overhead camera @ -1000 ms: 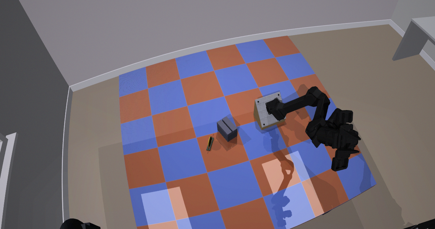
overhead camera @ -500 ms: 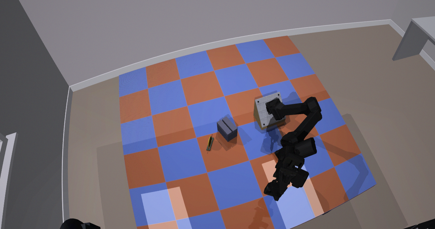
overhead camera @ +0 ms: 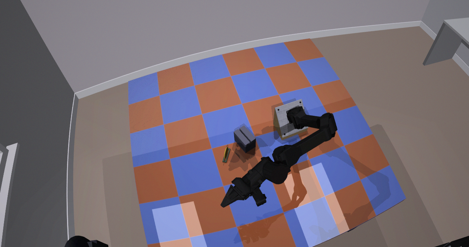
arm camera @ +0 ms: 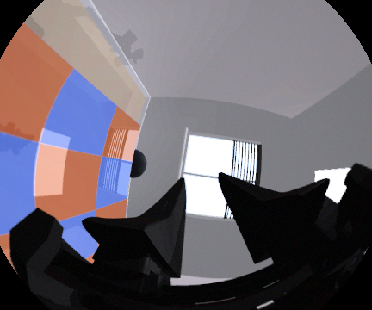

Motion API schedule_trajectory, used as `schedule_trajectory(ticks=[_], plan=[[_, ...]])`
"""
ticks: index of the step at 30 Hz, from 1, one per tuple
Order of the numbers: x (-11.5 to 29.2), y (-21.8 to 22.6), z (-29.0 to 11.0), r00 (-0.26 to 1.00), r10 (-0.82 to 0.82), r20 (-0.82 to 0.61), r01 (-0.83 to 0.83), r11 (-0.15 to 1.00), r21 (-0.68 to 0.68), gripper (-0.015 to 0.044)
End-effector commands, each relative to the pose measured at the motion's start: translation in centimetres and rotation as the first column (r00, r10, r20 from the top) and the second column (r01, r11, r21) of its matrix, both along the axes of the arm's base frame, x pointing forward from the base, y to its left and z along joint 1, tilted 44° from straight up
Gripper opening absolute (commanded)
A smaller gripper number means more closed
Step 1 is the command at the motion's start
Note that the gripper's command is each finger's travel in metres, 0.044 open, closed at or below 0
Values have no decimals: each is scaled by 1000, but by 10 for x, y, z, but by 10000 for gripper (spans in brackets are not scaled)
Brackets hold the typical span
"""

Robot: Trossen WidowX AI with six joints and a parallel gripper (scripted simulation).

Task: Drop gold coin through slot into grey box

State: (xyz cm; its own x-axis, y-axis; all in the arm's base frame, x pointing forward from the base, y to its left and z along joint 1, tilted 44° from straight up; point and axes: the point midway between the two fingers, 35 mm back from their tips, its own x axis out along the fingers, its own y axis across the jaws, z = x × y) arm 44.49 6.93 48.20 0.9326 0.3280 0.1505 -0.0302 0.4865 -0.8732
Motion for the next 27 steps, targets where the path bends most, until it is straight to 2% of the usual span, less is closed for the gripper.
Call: schedule_trajectory(ticks=[1,5,10,13,17,22,25,27], plan=[[28,-14,-69,976,-4,-218,-8,998,-55,161],[42,-32,-134,907,-8,-421,-29,996,-80,161],[42,-56,-213,761,5,-649,-64,996,-66,161],[33,-68,-258,641,30,-767,-82,996,-30,161],[8,-83,-317,423,100,-900,-91,994,68,161],[-34,-95,-370,136,234,-963,-44,972,230,161],[-63,-104,-397,-59,358,-932,38,934,356,161],[-75,-107,-406,-132,417,-899,85,908,409,161]])
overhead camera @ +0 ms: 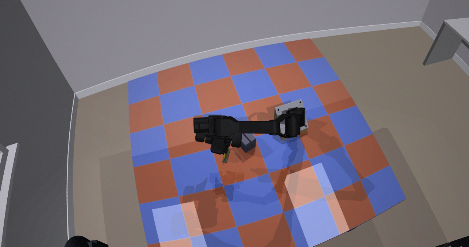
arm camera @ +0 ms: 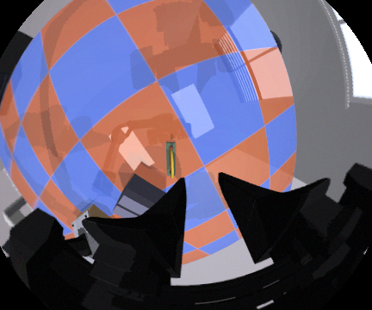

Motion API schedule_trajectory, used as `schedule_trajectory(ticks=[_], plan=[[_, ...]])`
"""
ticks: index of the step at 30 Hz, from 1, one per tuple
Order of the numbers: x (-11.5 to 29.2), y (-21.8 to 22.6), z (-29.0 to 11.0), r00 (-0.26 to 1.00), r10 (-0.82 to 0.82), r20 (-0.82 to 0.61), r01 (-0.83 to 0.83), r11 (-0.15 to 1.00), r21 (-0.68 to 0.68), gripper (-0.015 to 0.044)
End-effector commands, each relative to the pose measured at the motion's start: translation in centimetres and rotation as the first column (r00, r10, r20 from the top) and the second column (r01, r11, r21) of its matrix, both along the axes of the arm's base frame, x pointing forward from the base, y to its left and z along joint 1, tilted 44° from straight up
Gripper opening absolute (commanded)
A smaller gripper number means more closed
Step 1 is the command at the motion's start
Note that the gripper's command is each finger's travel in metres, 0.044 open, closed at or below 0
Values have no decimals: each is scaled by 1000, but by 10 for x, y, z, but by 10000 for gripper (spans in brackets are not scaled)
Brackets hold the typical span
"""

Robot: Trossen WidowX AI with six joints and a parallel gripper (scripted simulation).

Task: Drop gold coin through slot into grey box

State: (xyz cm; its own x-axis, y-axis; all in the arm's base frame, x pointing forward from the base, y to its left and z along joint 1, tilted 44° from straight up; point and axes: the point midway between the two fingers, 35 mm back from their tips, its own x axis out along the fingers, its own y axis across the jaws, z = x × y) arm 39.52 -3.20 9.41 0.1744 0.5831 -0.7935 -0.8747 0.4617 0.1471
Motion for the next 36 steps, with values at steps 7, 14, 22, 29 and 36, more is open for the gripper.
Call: schedule_trajectory(ticks=[7,14,22,29,36], plan=[[-29,-5,-18,981,-14,-191,41,989,140,161],[-27,19,-43,982,-13,-190,41,989,141,161],[-28,30,-53,982,-13,-190,41,989,142,161],[-27,33,-56,982,-13,-190,41,989,142,161],[-26,41,-64,982,-14,-190,41,989,142,161]])
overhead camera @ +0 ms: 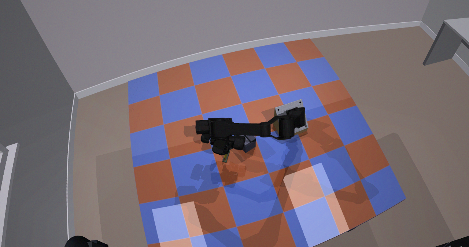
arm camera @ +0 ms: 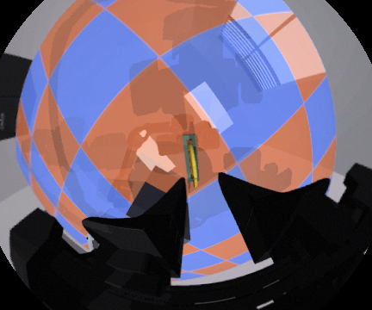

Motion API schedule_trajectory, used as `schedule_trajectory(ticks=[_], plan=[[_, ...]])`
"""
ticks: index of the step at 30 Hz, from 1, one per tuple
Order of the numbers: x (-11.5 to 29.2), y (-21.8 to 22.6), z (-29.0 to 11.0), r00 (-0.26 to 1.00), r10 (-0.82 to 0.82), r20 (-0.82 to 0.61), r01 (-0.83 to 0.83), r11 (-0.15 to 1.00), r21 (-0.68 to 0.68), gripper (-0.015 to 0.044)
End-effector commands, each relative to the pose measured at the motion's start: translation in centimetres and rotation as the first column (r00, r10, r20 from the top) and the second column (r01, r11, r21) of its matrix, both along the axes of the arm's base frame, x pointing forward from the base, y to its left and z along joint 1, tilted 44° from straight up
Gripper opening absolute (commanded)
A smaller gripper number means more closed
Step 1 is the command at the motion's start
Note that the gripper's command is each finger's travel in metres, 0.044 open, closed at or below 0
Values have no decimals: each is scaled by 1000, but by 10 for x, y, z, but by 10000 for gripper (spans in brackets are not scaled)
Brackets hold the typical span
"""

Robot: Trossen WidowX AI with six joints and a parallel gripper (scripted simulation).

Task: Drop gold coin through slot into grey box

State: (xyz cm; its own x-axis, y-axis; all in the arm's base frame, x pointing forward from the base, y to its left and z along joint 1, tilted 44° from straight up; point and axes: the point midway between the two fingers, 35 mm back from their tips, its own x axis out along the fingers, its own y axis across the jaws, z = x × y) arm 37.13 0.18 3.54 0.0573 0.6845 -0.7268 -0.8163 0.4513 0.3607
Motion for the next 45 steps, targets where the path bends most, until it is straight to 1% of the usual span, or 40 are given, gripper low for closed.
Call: schedule_trajectory(ticks=[1,31,36,40,45], plan=[[-2,8,-7,1000,1,-12,-1,1000,9,161],[-2,40,-39,1000,2,-12,-2,1000,12,161],[-2,40,-39,1000,2,-12,-2,1000,12,29],[-2,40,-39,1000,2,-12,-2,1000,12,3],[-2,40,-39,1000,2,-12,-2,1000,12,0]])
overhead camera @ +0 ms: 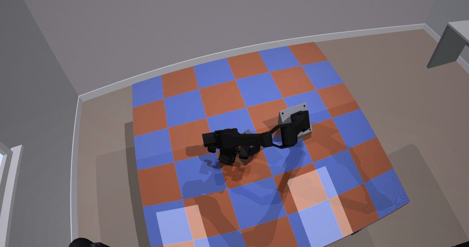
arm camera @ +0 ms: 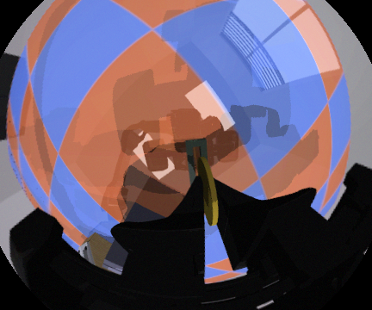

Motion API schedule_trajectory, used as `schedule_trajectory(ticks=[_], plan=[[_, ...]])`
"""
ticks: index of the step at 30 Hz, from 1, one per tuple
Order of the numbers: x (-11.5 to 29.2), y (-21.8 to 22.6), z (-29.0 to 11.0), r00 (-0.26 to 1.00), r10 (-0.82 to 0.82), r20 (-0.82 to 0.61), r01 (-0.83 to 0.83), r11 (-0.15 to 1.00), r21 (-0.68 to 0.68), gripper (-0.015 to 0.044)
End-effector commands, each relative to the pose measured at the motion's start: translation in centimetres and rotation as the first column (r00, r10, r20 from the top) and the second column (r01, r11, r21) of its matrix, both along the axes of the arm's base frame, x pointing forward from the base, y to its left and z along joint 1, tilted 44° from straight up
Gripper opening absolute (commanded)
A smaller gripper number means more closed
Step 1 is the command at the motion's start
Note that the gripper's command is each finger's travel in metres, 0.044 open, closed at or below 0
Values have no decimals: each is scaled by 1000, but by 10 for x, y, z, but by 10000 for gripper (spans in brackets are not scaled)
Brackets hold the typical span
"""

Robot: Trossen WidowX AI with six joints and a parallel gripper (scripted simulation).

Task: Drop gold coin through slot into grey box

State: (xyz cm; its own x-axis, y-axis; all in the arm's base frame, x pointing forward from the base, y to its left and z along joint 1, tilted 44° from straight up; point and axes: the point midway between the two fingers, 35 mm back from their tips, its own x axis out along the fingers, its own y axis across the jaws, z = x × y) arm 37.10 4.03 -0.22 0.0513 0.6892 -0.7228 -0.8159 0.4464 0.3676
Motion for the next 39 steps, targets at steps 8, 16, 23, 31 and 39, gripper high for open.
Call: schedule_trajectory(ticks=[8,16,23,31,39], plan=[[0,-7,6,1000,-2,-7,2,1000,4,0],[1,-22,20,1000,-2,-7,2,1000,1,0],[1,-34,32,1000,-3,-7,3,1000,0,0],[-1,-48,47,1000,-3,-7,3,1000,-1,0],[-3,-62,62,1000,-2,-8,2,1000,1,0]])
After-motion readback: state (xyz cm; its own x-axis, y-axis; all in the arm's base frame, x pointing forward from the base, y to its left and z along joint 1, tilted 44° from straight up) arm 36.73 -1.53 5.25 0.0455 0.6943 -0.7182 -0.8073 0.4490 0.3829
